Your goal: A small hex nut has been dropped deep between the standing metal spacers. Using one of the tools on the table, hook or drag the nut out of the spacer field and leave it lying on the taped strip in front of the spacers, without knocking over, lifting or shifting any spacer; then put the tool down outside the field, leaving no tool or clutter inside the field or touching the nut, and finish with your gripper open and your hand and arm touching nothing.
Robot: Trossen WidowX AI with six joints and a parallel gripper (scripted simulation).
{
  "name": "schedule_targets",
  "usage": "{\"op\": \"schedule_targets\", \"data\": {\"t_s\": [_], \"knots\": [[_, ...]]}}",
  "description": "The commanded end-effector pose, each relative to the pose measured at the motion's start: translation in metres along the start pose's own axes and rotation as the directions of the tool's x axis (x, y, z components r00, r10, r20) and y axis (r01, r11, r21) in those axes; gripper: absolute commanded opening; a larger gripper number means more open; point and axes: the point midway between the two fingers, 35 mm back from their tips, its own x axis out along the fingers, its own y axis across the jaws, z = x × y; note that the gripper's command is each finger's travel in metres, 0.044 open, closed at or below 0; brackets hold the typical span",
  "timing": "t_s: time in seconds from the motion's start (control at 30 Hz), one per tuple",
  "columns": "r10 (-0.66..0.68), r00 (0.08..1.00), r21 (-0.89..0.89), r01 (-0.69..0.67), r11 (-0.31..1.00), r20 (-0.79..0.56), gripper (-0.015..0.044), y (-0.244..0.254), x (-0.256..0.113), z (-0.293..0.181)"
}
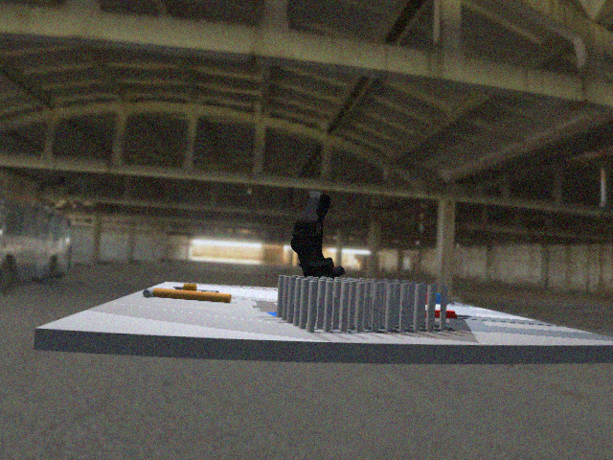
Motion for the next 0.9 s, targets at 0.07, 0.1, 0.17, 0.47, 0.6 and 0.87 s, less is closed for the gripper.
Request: {"op": "schedule_targets", "data": {"t_s": [0.07,0.1,0.17,0.47,0.6,0.87], "knots": [[0.002,1.000,-0.003,-0.002,1.000,-0.001,0.0000,0.001,-0.002,-0.005],[0.002,1.000,-0.003,-0.002,1.000,-0.001,0.0000,0.001,-0.002,-0.006],[0.002,1.000,-0.003,-0.002,1.000,-0.001,0.0000,0.001,-0.002,-0.007],[0.002,1.000,-0.003,-0.002,1.000,-0.002,0.0000,0.001,-0.004,-0.013],[0.002,1.000,-0.003,-0.002,1.000,-0.002,0.0000,0.001,-0.004,-0.015],[0.002,1.000,-0.003,-0.002,1.000,-0.003,0.0000,0.001,-0.006,-0.020]]}}
